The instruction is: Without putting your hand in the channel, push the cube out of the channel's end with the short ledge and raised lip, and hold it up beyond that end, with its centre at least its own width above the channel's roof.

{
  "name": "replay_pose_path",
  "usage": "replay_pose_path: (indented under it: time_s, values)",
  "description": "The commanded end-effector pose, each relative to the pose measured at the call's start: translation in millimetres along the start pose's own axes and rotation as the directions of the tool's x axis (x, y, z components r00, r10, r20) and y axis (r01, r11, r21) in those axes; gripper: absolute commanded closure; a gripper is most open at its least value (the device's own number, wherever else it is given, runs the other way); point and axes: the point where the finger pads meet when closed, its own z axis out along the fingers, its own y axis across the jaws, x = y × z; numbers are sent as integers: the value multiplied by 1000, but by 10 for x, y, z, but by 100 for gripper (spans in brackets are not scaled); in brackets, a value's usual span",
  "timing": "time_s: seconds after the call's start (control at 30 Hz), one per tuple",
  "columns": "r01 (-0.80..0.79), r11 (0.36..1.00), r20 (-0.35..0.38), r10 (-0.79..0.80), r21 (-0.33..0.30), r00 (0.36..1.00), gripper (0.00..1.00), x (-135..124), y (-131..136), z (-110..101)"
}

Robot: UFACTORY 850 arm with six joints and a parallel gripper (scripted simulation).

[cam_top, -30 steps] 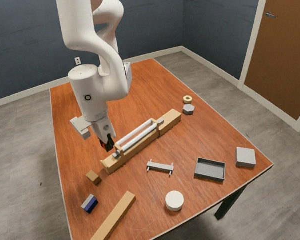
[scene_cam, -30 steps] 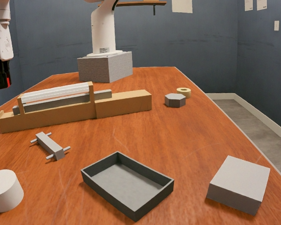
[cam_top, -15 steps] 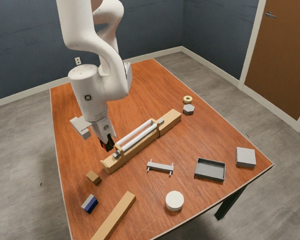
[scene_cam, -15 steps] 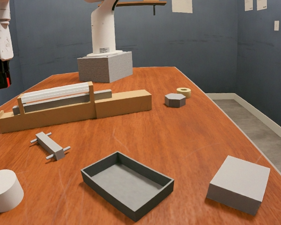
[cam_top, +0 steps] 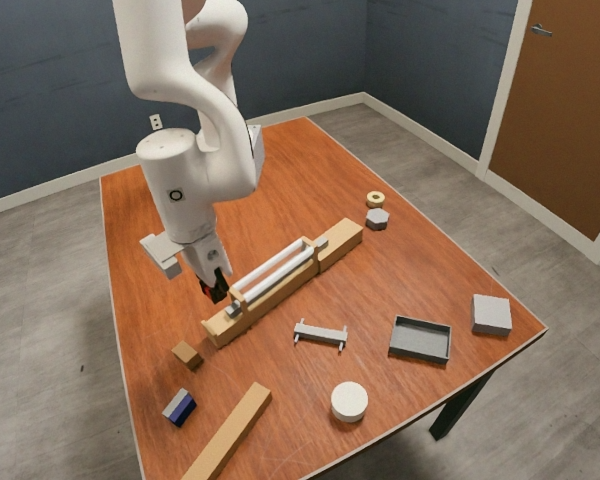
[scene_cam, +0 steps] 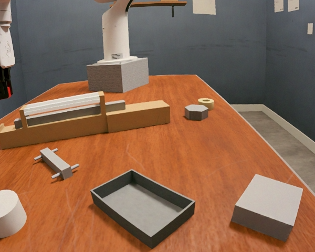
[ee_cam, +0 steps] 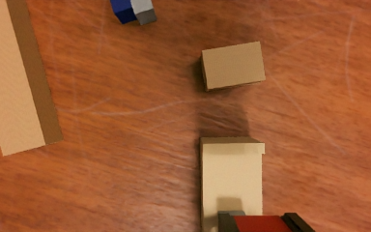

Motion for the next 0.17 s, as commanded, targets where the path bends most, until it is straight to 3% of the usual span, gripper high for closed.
replay_pose_path:
  time_s: [0.0, 0.13]
  values:
    - [0, 1000, -1, 0, 2, 1000, 100, 7, -9, -11]
    - [0, 1000, -1, 0, 2, 1000, 100, 7, -9, -11]
